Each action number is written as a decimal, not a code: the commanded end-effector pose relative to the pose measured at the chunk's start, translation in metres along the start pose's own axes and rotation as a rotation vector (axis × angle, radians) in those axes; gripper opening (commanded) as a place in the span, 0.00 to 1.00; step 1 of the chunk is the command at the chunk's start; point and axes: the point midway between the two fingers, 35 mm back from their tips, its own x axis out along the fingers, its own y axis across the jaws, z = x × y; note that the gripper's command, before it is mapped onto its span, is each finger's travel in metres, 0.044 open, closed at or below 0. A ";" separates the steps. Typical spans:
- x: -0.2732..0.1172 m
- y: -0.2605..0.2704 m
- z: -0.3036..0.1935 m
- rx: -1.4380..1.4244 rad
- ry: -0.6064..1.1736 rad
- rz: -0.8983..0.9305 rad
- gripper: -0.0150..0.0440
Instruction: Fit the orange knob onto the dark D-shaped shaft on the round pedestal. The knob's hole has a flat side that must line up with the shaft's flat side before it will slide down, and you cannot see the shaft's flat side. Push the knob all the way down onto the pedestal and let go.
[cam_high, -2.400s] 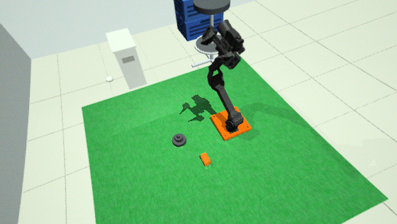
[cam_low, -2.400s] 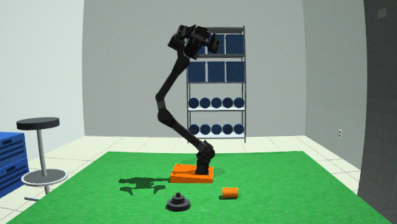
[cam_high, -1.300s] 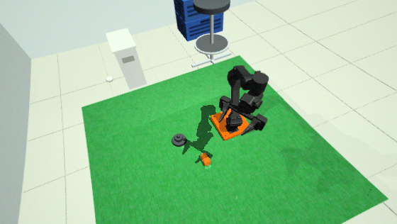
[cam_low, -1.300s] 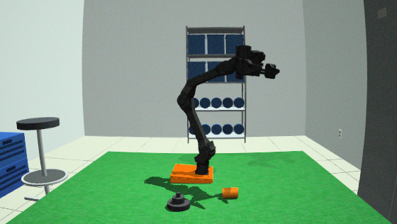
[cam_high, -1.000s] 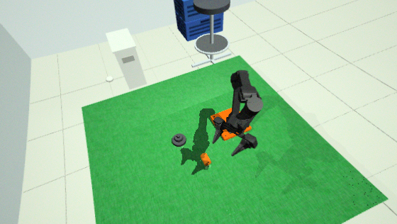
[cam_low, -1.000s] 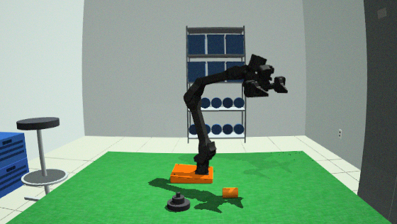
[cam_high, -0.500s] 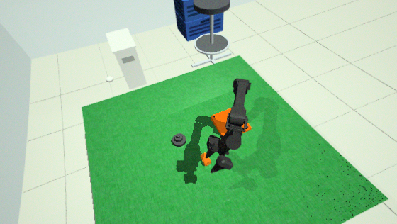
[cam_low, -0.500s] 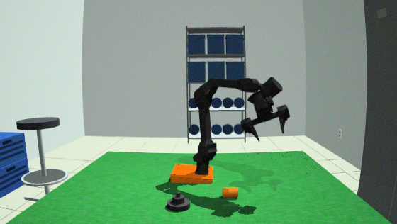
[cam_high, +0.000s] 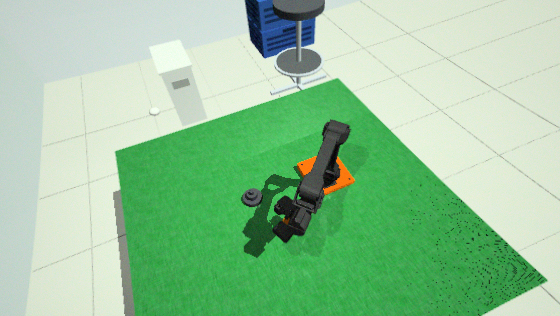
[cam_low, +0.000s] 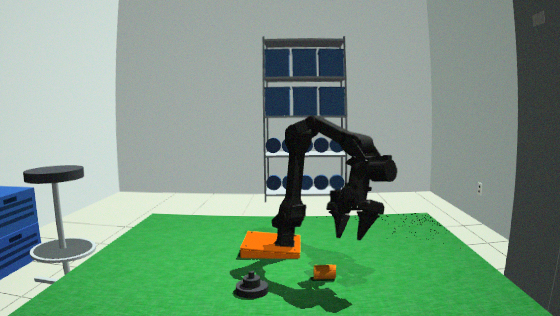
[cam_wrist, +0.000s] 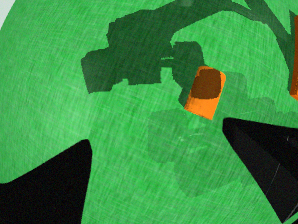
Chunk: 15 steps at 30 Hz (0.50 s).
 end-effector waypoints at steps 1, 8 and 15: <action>0.046 -0.055 0.015 0.411 -0.055 -0.354 1.00; 0.047 -0.056 0.015 0.418 -0.056 -0.359 1.00; 0.047 -0.056 0.015 0.418 -0.056 -0.359 1.00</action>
